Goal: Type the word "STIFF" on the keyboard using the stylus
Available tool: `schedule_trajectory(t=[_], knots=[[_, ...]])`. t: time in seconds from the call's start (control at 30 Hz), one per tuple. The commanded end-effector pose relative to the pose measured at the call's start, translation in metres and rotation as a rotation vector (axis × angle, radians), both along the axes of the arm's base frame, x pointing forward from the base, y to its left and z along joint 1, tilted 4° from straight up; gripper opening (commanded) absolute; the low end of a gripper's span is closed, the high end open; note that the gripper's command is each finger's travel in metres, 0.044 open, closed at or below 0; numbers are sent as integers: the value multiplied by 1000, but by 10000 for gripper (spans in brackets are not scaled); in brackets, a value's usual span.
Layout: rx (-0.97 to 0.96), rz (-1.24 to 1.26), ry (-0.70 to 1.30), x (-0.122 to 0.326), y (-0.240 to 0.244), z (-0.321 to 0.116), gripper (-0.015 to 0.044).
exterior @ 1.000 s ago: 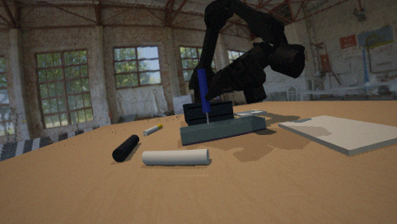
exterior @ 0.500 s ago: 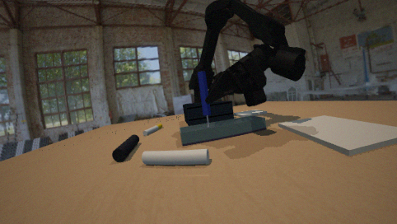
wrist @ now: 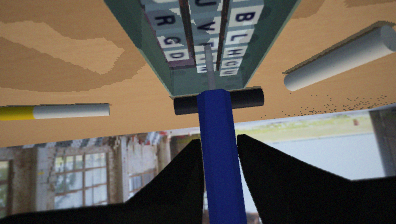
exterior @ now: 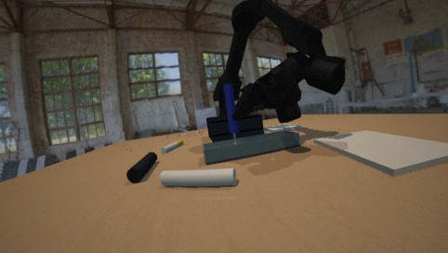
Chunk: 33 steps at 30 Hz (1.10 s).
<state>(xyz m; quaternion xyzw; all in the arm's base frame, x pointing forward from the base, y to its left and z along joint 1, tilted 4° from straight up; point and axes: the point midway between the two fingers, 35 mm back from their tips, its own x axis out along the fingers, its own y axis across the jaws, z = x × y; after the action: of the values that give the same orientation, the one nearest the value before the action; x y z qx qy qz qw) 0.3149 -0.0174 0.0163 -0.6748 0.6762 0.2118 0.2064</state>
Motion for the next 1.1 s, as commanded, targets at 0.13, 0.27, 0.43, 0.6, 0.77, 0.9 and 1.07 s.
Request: schedule_trajectory(t=[0.13,0.27,0.43,0.6,0.77,0.9,1.07], knots=[[-1,-2,1,0,0,-5,81],[-1,-2,1,0,0,-5,81],[-1,-2,1,0,0,-3,81],[-1,-2,1,0,0,3,81],[-2,-2,0,0,-2,28,81],[-2,-2,0,0,-3,33,81],[1,-4,-1,0,-2,30,81]])
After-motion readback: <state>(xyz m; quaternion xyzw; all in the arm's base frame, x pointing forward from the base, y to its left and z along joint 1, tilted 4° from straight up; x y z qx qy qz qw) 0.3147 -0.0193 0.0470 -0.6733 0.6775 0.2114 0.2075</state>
